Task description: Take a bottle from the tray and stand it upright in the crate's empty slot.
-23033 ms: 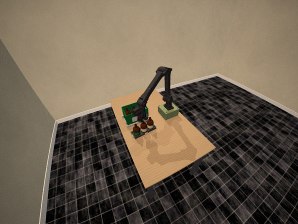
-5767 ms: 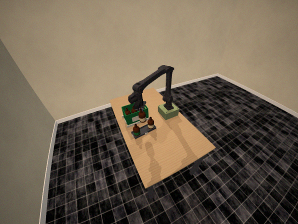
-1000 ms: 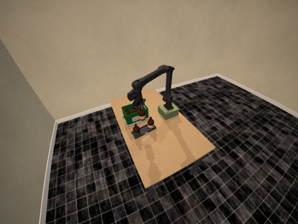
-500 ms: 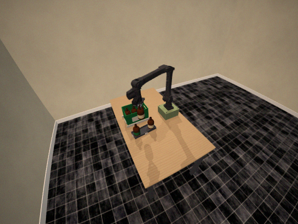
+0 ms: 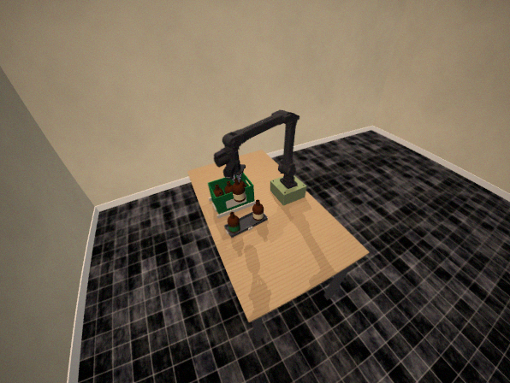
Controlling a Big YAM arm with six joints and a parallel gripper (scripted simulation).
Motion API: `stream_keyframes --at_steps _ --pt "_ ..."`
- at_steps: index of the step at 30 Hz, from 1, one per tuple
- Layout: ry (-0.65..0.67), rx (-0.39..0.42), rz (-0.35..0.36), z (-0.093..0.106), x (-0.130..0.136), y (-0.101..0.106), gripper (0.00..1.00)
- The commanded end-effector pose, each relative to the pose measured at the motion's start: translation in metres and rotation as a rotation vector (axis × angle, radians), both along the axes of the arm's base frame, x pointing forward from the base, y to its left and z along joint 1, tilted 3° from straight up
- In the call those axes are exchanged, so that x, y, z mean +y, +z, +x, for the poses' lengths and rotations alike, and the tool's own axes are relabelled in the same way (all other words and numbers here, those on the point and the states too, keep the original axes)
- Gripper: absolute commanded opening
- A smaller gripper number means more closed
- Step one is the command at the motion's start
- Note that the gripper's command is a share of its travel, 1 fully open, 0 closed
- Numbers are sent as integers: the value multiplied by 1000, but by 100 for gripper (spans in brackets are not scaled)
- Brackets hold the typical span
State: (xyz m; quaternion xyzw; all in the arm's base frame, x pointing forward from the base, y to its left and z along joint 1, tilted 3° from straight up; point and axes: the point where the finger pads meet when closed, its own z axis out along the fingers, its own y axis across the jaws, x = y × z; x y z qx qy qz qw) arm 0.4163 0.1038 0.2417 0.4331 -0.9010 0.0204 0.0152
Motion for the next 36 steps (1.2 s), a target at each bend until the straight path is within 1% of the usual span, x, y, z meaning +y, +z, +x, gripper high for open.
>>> stream_keyframes --at_steps 1,7,10,14,23,27,28,36 --pt "12 -100 26 14 -8 45 0" --pt "12 -101 24 15 -21 46 0" --pt "18 -102 24 14 -21 46 0" --pt "12 -102 22 15 -33 46 0" --pt "12 -44 12 1 -58 24 0" --pt "20 -43 12 1 -59 23 0" --pt "12 -43 12 1 -65 23 0" --pt "12 -43 10 2 -84 24 0"
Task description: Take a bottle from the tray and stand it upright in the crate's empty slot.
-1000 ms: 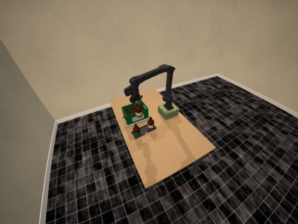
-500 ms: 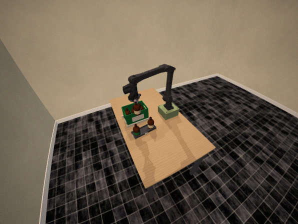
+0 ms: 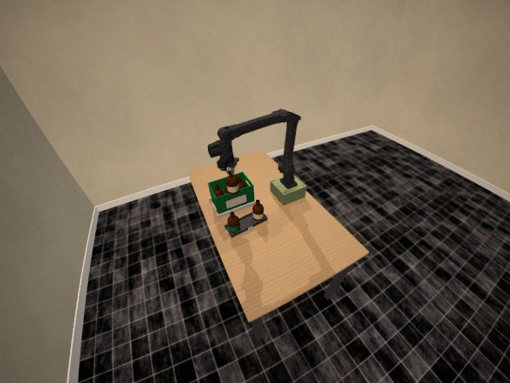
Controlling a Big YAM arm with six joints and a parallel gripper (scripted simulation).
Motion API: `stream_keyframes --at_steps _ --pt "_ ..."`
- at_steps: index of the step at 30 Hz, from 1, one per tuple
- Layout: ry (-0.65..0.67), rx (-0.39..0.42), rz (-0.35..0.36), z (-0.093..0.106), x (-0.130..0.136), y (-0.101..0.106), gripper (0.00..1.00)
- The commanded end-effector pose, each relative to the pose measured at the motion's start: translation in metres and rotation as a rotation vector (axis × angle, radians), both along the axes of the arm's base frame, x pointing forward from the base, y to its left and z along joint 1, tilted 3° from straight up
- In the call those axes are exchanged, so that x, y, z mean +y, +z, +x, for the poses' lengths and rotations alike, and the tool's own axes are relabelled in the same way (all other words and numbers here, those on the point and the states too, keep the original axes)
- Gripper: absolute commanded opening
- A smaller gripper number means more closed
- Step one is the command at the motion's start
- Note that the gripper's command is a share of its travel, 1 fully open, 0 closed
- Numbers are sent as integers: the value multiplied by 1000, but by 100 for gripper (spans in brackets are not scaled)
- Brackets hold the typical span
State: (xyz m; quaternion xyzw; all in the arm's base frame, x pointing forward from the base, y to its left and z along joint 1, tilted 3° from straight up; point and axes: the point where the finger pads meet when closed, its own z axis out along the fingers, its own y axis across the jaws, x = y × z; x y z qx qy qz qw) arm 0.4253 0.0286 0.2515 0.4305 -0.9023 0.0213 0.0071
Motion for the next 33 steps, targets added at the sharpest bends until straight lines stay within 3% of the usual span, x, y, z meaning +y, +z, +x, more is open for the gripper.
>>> stream_keyframes --at_steps 1,22,25,33 --pt "18 -28 5 -7 -11 15 0" --pt "18 -26 3 -8 -49 16 0" --pt "36 -26 3 -7 -42 16 0" --pt "18 -54 0 -1 -62 28 0"
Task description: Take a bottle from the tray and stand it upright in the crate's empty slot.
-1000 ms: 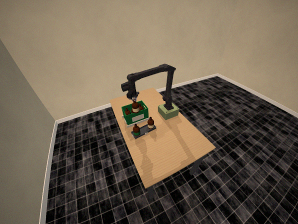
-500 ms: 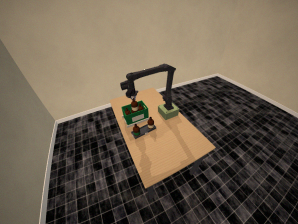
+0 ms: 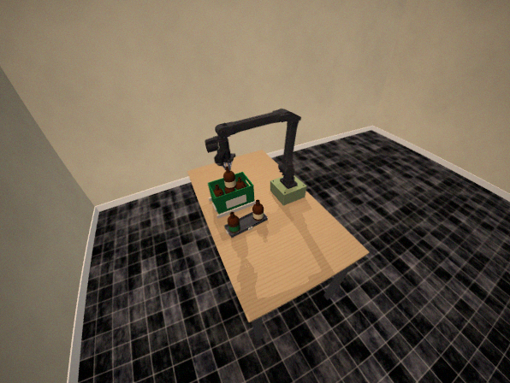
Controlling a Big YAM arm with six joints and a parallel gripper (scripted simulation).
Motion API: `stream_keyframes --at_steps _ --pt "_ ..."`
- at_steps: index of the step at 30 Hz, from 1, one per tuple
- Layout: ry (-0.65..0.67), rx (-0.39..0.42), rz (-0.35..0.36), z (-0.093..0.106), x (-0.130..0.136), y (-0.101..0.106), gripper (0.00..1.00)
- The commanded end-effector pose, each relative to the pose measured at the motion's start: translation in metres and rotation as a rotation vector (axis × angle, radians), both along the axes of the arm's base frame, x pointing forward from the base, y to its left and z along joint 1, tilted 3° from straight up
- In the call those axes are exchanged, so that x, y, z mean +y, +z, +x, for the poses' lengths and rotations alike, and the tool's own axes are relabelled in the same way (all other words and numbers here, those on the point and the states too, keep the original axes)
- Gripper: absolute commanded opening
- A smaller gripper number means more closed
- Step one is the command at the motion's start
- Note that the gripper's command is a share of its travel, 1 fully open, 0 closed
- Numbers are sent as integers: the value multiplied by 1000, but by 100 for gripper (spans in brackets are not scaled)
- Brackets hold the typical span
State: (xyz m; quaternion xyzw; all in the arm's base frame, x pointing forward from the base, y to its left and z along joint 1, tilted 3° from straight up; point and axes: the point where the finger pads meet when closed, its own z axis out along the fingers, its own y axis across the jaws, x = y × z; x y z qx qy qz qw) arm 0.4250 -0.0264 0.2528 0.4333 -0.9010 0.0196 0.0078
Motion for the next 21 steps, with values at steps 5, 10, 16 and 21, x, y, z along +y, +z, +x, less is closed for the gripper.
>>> stream_keyframes --at_steps 5,10,16,21 --pt "17 -73 -4 4 -10 34 0" --pt "13 -82 -5 5 -14 38 0" --pt "13 -87 -6 7 -19 40 0" --pt "16 -87 -6 7 -19 40 0"
